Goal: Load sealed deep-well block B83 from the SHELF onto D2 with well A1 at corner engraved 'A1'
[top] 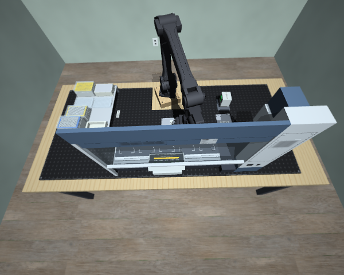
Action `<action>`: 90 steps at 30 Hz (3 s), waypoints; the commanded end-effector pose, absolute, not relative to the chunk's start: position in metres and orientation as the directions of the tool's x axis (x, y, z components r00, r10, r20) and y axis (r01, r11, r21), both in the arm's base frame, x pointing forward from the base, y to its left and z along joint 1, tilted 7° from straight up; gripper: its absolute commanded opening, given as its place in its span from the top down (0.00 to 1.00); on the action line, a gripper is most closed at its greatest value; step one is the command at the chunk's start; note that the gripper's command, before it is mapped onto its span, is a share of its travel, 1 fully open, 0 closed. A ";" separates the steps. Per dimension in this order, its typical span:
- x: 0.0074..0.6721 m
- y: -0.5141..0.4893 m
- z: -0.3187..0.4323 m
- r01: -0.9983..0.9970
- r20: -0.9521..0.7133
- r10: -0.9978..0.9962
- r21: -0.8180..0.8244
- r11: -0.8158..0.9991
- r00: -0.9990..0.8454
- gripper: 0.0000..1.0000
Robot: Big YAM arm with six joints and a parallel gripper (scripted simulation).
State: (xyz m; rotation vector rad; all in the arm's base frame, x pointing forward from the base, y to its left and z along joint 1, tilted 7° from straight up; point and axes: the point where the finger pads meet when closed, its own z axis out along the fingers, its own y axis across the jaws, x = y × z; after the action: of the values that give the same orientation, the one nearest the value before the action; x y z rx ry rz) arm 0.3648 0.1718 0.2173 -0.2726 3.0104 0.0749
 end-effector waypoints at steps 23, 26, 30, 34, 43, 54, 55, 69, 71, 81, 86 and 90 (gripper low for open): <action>0.373 0.173 0.182 -0.183 -0.136 -0.176 0.044 0.982 -0.975 1.00; 0.371 0.173 0.189 -0.184 -0.160 -0.174 0.050 0.982 -0.972 1.00; 0.373 0.174 0.172 -0.183 -0.135 -0.176 0.044 0.982 -0.975 1.00; 0.373 0.175 0.168 -0.184 -0.143 -0.176 0.046 0.982 -0.974 1.00; 0.373 0.176 0.164 -0.185 -0.160 -0.175 0.051 0.982 -0.972 1.00; 0.378 0.181 0.138 -0.184 -0.143 -0.176 0.047 0.982 -0.974 1.00; 0.376 0.180 0.134 -0.184 -0.137 -0.176 0.045 0.982 -0.975 1.00; 0.376 0.183 0.117 -0.184 -0.142 -0.176 0.047 0.982 -0.974 1.00; 0.380 0.185 0.115 -0.184 -0.146 -0.175 0.048 0.982 -0.974 1.00; 0.377 0.184 0.096 -0.182 -0.133 -0.175 0.045 0.982 -0.976 1.00; 0.387 0.184 0.108 -0.184 -0.164 -0.173 0.051 0.982 -0.971 1.00; 0.387 0.184 0.108 -0.184 -0.164 -0.173 0.051 0.982 -0.971 1.00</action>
State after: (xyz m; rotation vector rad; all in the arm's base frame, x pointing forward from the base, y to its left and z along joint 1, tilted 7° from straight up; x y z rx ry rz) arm 0.3748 0.1772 0.0905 -0.2739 3.0141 0.0734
